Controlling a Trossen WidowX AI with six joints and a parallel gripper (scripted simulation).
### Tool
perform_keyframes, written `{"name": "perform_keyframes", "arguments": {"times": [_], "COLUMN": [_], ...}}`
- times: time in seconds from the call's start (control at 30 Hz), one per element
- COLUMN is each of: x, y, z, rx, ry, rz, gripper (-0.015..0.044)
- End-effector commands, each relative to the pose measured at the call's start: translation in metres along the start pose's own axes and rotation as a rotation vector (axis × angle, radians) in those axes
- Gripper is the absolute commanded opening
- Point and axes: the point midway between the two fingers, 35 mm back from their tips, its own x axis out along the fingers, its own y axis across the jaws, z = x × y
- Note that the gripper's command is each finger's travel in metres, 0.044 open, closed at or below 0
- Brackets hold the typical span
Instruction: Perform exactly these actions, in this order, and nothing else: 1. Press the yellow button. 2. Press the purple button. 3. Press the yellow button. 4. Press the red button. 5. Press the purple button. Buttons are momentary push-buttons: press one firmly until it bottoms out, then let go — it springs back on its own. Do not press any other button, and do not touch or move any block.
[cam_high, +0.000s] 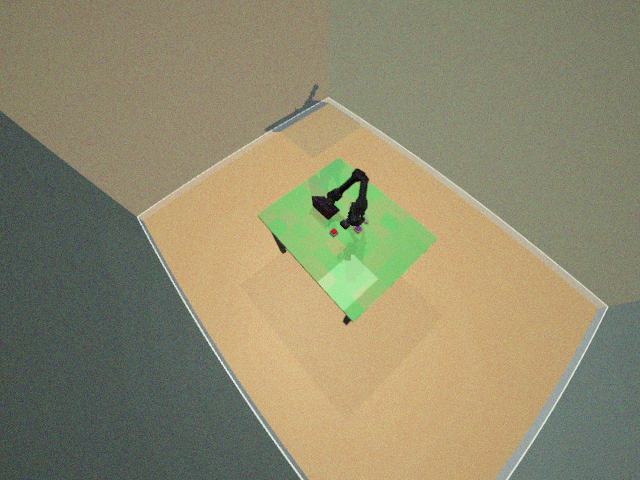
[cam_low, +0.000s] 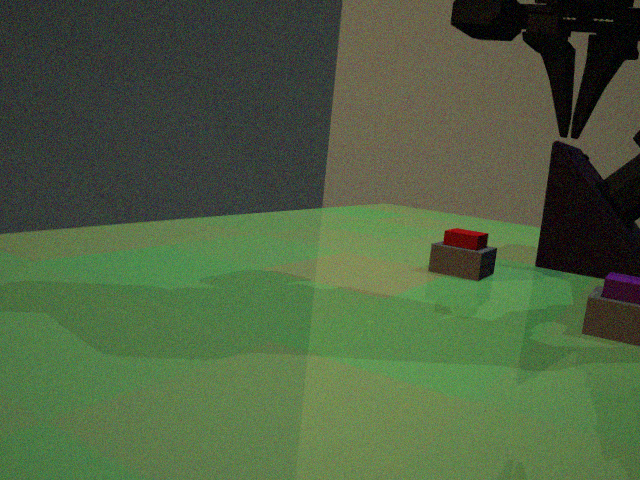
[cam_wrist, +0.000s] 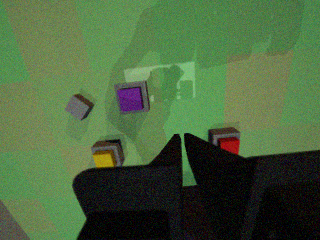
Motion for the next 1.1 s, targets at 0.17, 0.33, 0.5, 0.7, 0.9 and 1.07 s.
{"name": "perform_keyframes", "arguments": {"times": [0.17,0.33,0.5,0.7,0.9,1.07], "x": [0.002,0.054,0.064,0.071,0.081,0.089], "y": [0.06,0.061,0.062,0.062,0.062,0.063], "z": [0.023,0.024,0.023,0.023,0.023,0.023], "rx": [-0.008,-0.008,-0.008,-0.008,-0.009,-0.009], "ry": [0.001,0.0,0.0,0.0,0.0,0.0], "rz": [0.022,0.023,0.024,0.024,0.024,0.025], "gripper": [0.002,0.002,0.002,0.002,0.002,0.002]}}
